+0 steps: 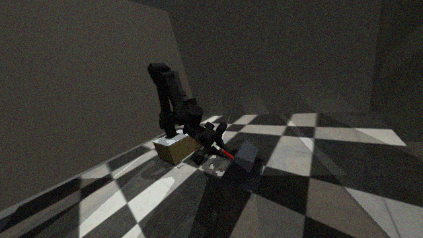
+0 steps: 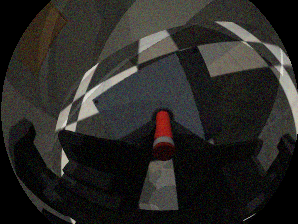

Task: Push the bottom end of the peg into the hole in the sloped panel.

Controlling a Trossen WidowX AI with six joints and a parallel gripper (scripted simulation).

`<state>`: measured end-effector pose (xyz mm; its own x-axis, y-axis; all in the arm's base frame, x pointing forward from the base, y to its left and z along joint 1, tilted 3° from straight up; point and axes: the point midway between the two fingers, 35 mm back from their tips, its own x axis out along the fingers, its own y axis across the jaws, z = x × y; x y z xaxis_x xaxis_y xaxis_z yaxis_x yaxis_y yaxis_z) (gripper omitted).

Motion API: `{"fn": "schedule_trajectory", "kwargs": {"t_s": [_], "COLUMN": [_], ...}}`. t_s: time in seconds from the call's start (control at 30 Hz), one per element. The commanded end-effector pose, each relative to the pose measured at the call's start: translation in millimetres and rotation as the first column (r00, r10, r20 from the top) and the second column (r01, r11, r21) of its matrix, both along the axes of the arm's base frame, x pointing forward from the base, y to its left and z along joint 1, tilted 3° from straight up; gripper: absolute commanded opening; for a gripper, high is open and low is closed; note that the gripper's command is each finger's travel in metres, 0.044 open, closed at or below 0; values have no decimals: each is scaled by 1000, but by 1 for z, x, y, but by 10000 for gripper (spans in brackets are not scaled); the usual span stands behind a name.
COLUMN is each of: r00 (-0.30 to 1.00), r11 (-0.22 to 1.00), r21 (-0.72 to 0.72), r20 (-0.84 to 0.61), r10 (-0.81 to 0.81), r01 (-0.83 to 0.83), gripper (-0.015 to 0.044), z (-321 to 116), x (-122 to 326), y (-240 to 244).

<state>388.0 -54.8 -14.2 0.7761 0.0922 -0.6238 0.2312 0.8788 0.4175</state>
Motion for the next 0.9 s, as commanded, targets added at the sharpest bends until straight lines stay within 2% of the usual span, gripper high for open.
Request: {"fn": "schedule_trajectory", "kwargs": {"t_s": [0.0,0.17,0.7,0.73,0.87], "r00": [1000,1000,1000,1000,1000], "r11": [1000,1000,1000,1000,1000], "r21": [0,0,0,0,0], "r20": [0,0,0,0,0], "r10": [0,0,0,0,-1], "r01": [0,0,0,0,1], "gripper": [0,0,420,440,440], "z": [0,0,1,2,5], "x": [0,0,-1,-2,-5], "y": [0,0,0,0,-1]}}
